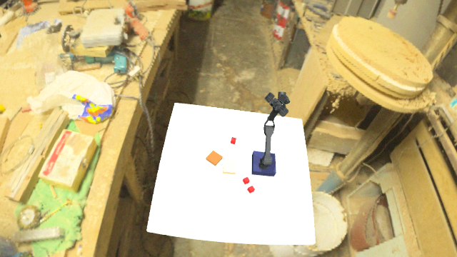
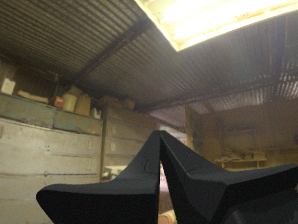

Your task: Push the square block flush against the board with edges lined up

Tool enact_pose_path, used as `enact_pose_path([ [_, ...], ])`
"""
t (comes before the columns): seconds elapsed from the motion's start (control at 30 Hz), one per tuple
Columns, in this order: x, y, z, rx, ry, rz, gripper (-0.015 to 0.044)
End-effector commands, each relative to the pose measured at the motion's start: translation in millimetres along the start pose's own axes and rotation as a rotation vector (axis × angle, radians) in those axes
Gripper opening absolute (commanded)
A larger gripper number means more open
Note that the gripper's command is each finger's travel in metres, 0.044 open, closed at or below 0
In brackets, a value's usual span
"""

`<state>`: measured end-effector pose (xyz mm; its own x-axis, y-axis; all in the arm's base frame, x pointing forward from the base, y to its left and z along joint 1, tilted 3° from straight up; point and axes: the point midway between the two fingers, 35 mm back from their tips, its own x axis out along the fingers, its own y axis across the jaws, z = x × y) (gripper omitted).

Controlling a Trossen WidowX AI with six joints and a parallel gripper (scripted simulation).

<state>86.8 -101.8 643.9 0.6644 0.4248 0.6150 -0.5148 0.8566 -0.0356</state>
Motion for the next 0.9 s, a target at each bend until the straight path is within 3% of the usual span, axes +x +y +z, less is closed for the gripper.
enact_pose_path([
  [0.0, 8, 24, -6, -0.038, 0.029, 0.012, 0.0000],
  [0.53, 47, 100, -55, -0.146, 0.195, 0.002, 0.0000],
  [0.87, 71, 122, -99, -0.140, 0.308, -0.057, 0.0000],
])
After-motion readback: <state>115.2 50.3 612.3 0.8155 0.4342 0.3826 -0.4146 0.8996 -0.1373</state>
